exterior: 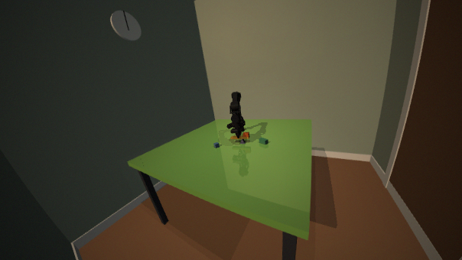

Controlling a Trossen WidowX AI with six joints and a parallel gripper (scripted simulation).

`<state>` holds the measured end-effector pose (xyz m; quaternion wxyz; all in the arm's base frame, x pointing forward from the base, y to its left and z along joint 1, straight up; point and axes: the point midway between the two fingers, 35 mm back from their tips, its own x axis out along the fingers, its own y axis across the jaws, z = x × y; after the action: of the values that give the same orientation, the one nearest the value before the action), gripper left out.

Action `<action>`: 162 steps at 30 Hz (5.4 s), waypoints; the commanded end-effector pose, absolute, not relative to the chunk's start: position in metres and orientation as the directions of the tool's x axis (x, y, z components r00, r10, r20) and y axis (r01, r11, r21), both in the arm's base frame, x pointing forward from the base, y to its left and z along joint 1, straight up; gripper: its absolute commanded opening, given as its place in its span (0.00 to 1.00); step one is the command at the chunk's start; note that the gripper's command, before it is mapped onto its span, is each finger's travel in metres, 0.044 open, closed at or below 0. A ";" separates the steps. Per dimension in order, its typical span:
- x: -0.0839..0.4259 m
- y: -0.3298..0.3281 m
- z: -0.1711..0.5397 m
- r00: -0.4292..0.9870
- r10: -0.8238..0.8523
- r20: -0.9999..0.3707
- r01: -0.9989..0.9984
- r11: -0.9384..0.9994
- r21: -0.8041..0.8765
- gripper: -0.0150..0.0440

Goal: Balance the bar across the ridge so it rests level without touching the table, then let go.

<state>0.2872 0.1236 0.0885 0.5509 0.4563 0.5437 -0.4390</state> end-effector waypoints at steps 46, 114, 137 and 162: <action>0.288 0.123 0.090 0.024 0.010 -1.000 0.979 0.202 0.025 0.25; 0.287 0.124 0.089 0.021 0.012 -1.000 0.980 0.199 0.023 0.54; 0.287 0.124 0.089 0.021 0.012 -1.000 0.980 0.199 0.023 0.54; 0.287 0.124 0.089 0.021 0.012 -1.000 0.980 0.199 0.023 0.57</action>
<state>0.2869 0.1236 0.0892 0.5506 0.4554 0.5442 -0.4397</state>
